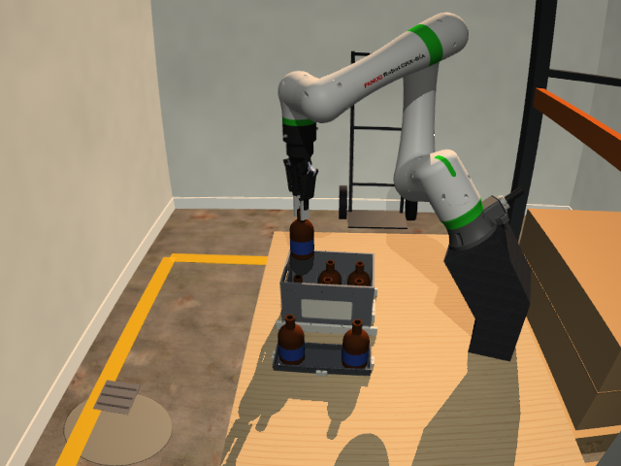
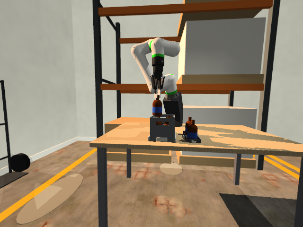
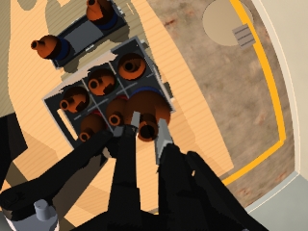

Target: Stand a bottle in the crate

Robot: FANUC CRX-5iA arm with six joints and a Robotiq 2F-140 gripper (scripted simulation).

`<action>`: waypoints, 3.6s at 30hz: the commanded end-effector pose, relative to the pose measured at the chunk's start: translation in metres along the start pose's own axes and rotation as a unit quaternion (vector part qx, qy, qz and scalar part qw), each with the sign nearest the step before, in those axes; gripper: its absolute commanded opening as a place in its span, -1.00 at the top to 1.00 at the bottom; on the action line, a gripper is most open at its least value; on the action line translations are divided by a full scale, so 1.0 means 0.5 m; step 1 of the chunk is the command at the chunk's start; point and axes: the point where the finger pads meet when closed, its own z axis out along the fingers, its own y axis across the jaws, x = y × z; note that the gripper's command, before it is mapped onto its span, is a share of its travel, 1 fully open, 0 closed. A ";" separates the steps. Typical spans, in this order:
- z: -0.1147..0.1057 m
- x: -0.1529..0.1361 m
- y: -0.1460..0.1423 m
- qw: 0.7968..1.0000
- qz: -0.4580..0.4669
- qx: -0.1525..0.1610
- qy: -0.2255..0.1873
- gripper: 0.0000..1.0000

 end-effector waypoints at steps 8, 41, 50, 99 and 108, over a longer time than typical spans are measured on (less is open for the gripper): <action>0.000 0.000 0.000 1.000 0.000 0.000 0.000 1.00; 0.030 0.000 0.000 1.000 0.000 0.000 0.000 1.00; 0.047 0.000 0.000 1.000 0.000 0.000 0.000 1.00; 0.078 0.000 0.001 1.000 0.000 0.000 0.000 1.00; 0.078 0.000 0.001 1.000 0.000 0.000 0.000 1.00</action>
